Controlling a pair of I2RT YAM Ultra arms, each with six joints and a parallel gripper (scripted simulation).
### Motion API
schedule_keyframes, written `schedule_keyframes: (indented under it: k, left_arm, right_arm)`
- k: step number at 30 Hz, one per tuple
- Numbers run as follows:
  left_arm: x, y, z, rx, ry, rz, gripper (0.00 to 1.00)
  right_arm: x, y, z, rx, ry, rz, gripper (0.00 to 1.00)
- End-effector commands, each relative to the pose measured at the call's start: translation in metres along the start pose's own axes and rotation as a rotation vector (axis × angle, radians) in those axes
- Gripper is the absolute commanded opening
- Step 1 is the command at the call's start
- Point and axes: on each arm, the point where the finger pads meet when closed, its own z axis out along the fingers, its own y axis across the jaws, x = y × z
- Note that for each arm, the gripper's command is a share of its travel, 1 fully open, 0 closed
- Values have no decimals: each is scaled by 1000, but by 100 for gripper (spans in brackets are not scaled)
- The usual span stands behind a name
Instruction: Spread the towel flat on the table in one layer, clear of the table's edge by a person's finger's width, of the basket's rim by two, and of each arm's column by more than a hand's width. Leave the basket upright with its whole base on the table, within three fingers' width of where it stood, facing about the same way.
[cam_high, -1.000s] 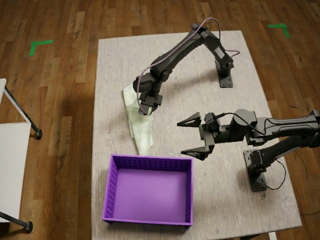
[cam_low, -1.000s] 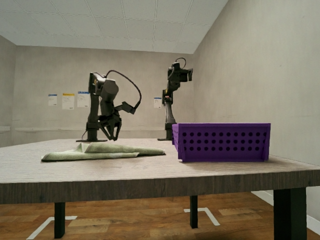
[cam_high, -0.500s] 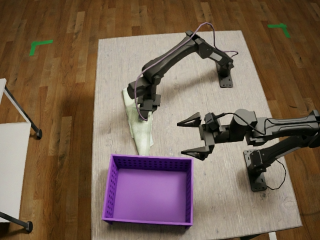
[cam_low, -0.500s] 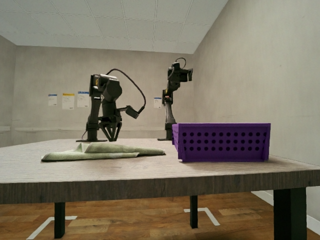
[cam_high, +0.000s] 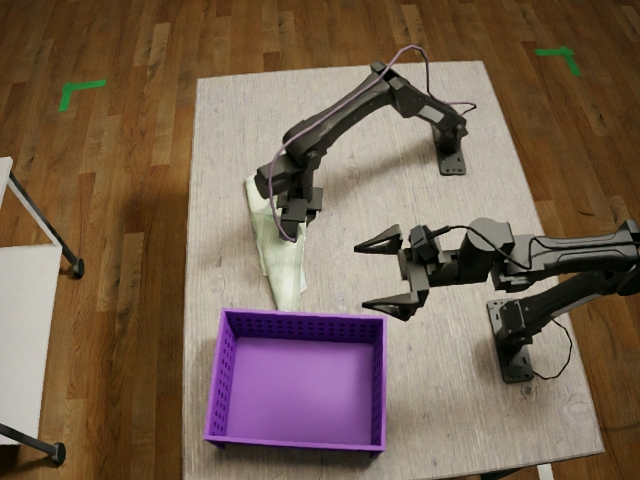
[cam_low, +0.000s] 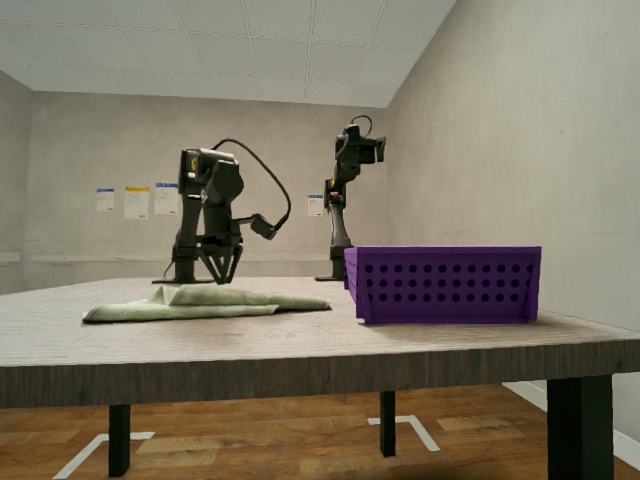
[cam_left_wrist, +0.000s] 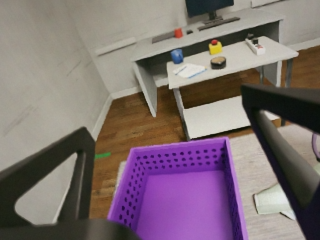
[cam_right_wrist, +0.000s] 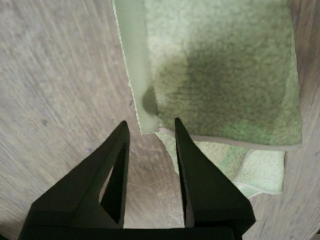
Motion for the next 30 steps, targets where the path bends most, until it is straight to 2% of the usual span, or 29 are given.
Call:
schedule_keyframes:
  k: [1,6,7,9,10,13,15,23,24,30]
  left_arm:
    - [-4,0,-1,-1,-12,0,100]
    - [-4,0,-1,-1,-12,0,100]
    - [-4,0,-1,-1,-12,0,100]
    - [-4,0,-1,-1,-12,0,100]
    - [-4,0,-1,-1,-12,0,100]
    - [-4,0,-1,-1,-12,0,100]
    - [-4,0,-1,-1,-12,0,100]
    - [-4,0,-1,-1,-12,0,100]
    - [-4,0,-1,-1,-12,0,100]
    - [-4,0,-1,-1,-12,0,100]
  right_arm:
    - [7,-2,14,-7,2,2,34]
    - [-4,4,10,16,-17,-7,34]
    - [0,10,34,-2,-1,-4,34]
    - [-1,10,34,-1,-3,-4,34]
    - [2,11,44,-9,3,-3,34]
    - [4,5,36,2,-13,10,34]
    - [10,3,46,-11,-2,2,34]
    - [13,1,48,-5,6,2,34]
    - [7,-19,42,5,-9,0,34]
    - [7,-23,42,24,-7,-1,34]
